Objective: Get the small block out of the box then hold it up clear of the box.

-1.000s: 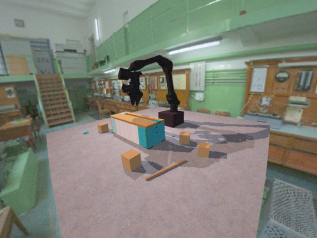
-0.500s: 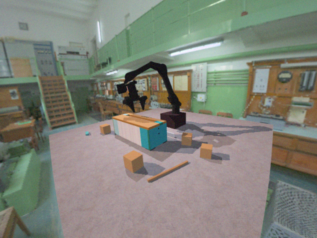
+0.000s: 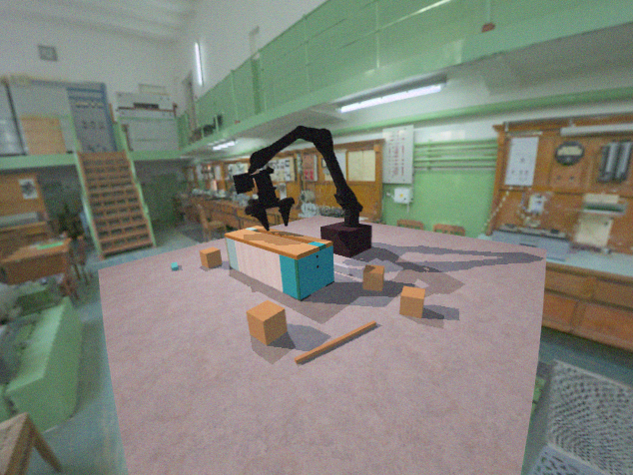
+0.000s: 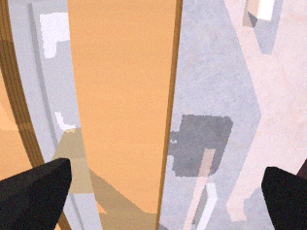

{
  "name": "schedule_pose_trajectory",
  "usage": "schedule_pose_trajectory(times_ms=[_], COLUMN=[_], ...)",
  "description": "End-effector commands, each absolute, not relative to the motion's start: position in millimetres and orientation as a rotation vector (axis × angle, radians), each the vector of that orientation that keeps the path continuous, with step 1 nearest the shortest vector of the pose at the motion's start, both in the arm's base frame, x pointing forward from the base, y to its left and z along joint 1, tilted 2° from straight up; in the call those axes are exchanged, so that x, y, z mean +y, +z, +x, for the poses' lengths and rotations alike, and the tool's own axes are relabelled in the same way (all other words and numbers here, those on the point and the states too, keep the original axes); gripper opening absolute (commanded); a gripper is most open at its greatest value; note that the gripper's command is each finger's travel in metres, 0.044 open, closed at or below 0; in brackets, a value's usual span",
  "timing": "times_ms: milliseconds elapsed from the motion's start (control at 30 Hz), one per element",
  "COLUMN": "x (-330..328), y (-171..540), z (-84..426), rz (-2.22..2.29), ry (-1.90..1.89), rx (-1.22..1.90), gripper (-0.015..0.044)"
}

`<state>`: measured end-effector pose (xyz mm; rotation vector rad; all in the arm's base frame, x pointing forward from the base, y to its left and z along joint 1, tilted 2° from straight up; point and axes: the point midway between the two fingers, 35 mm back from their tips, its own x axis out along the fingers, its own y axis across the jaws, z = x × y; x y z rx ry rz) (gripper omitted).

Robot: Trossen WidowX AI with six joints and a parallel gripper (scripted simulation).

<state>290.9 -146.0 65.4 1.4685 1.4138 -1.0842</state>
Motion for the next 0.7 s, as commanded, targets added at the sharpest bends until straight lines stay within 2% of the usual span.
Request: schedule_pose_trajectory(times_ms=[0, 667], x=[-144, -141], y=[58, 26], z=[291, 291], rz=[1.477, 1.477], ry=[-1.084, -1.084], rx=[1.419, 1.42], gripper=[0.04, 0.04])
